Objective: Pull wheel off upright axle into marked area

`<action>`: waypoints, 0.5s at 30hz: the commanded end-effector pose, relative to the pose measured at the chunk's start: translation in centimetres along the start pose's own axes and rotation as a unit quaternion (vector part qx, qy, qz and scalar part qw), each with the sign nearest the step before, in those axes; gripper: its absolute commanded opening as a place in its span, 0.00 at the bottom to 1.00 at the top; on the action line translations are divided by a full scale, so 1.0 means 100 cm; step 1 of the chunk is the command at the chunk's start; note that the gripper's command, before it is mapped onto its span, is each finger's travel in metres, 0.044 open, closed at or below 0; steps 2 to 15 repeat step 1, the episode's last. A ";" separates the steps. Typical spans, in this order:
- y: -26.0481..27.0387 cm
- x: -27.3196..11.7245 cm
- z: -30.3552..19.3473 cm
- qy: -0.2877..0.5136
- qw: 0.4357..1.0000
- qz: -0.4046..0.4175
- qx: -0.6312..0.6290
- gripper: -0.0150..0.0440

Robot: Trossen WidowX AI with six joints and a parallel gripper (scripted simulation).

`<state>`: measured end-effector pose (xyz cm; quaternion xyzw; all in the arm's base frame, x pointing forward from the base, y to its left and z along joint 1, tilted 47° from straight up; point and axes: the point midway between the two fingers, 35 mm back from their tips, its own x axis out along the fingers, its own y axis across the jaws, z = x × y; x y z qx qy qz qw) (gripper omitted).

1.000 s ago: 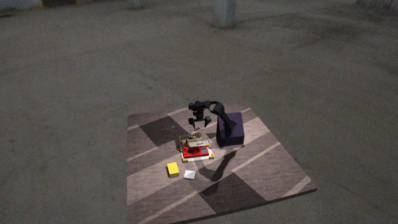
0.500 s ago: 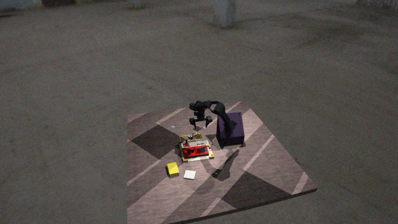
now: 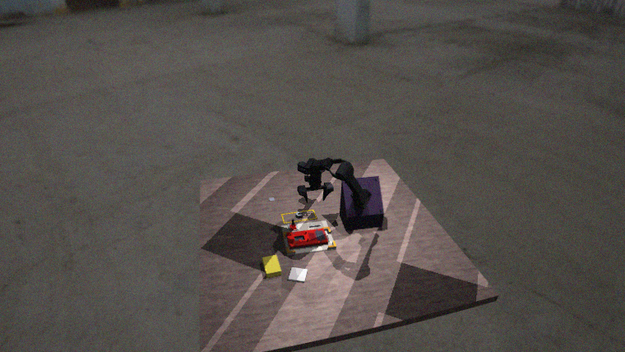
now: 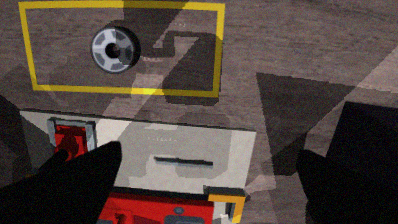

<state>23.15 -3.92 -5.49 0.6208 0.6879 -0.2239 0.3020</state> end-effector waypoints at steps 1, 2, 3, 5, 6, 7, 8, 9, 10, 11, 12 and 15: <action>-0.001 0.000 0.000 -0.001 1.000 -0.001 -0.002 1.00; -0.001 0.000 0.000 -0.001 1.000 -0.001 -0.002 1.00; -0.001 0.000 0.000 -0.001 1.000 -0.001 -0.002 1.00; -0.001 0.000 0.000 -0.001 1.000 -0.001 -0.002 1.00; -0.001 0.000 0.000 -0.001 1.000 -0.001 -0.002 1.00; -0.001 0.000 0.000 -0.001 1.000 -0.001 -0.002 1.00; -0.001 0.000 0.000 -0.001 1.000 -0.001 -0.002 1.00; -0.001 0.000 0.000 -0.001 1.000 -0.001 -0.002 1.00; -0.001 0.000 0.000 -0.001 1.000 -0.001 -0.002 1.00; -0.001 0.000 0.000 -0.001 1.000 -0.001 -0.002 1.00; -0.001 0.000 0.000 -0.001 1.000 -0.001 -0.002 1.00; -0.001 0.000 0.000 -0.001 1.000 -0.001 -0.002 1.00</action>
